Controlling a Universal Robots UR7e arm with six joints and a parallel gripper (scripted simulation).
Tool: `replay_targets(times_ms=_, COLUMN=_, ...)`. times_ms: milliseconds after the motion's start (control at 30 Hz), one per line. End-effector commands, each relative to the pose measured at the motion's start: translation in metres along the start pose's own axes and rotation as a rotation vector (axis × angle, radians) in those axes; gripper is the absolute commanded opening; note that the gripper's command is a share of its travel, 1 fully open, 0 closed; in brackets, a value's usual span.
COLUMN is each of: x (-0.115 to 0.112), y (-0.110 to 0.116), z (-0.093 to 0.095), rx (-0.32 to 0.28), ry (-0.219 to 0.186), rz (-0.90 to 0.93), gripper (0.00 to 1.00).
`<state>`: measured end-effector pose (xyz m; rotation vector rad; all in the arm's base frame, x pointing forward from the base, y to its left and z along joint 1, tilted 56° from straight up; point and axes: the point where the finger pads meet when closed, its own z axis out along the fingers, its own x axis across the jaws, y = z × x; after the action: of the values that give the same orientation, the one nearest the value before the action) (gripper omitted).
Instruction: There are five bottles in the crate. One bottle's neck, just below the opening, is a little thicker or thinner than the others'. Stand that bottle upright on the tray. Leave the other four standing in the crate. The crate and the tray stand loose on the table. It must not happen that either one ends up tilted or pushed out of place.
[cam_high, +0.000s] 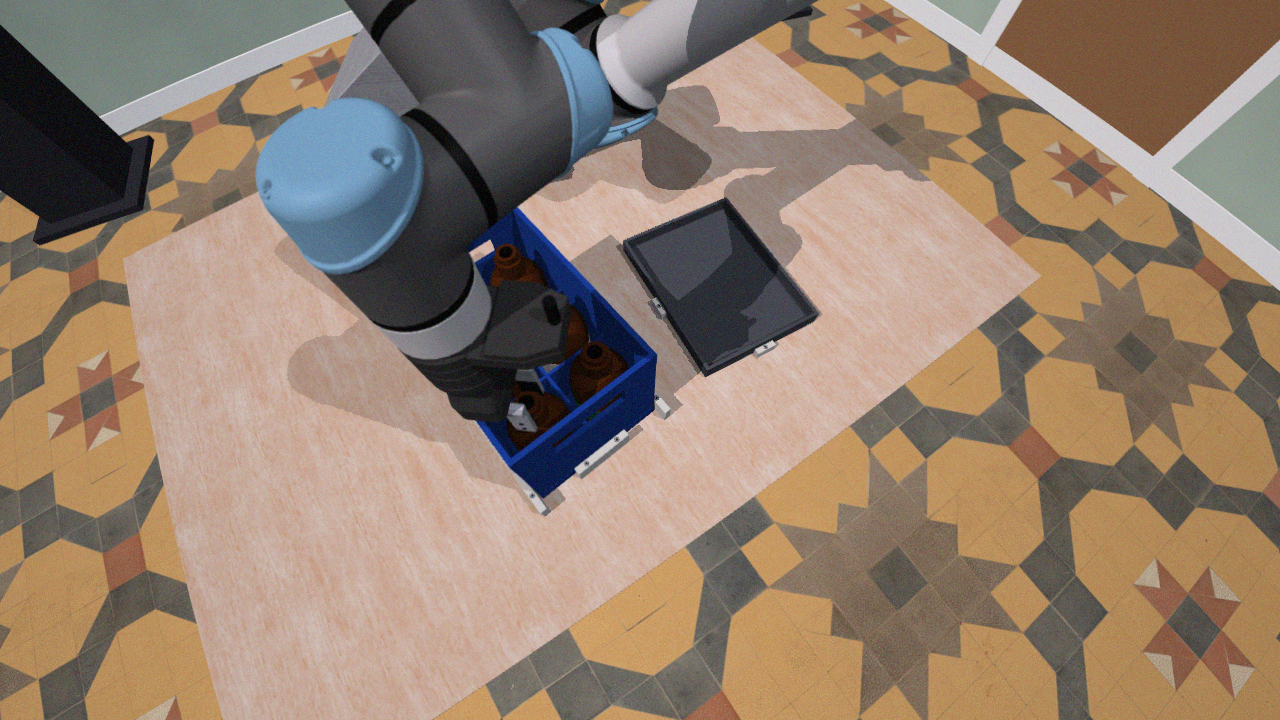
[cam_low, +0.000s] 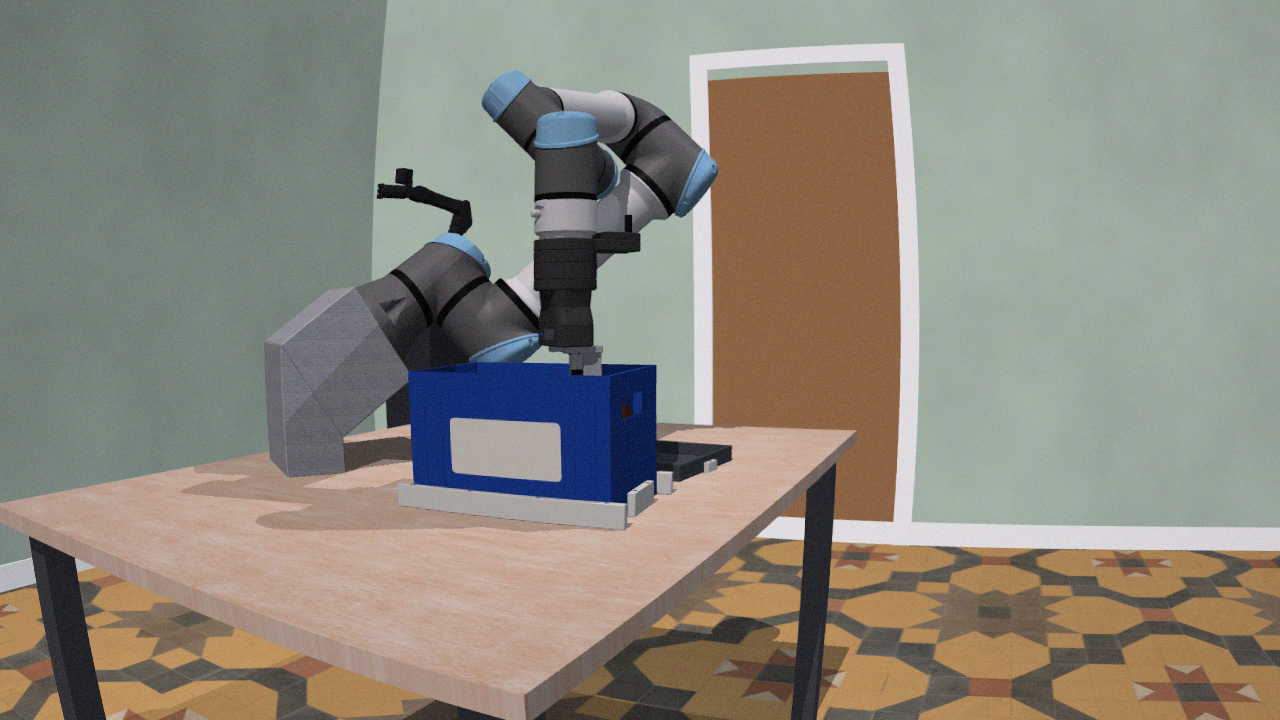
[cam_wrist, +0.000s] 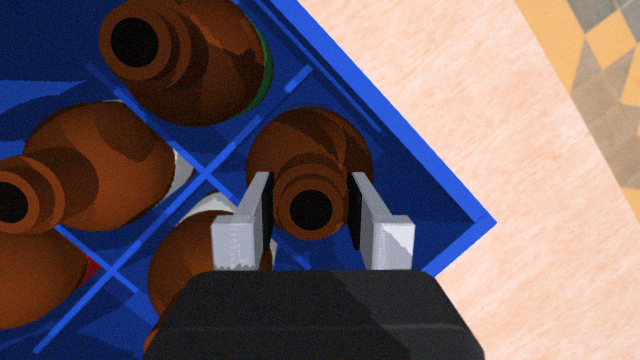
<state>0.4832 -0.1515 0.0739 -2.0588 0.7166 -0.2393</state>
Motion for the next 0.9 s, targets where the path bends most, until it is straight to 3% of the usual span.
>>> replay_targets(times_ms=0, x=0.0003, y=0.0001, z=-0.0005, rx=0.000, ry=0.001, rz=0.000, gripper=0.00)
replay_targets(times_ms=367, x=0.0003, y=0.0001, z=-0.0005, rx=0.000, ry=0.001, rz=0.000, gripper=0.00)
replay_targets(times_ms=400, x=0.0003, y=0.0001, z=-0.0005, rx=0.000, ry=0.001, rz=0.000, gripper=1.00)
replay_targets(times_ms=867, x=0.0003, y=0.0001, z=-0.0005, rx=0.000, ry=0.001, rz=0.000, gripper=1.00)
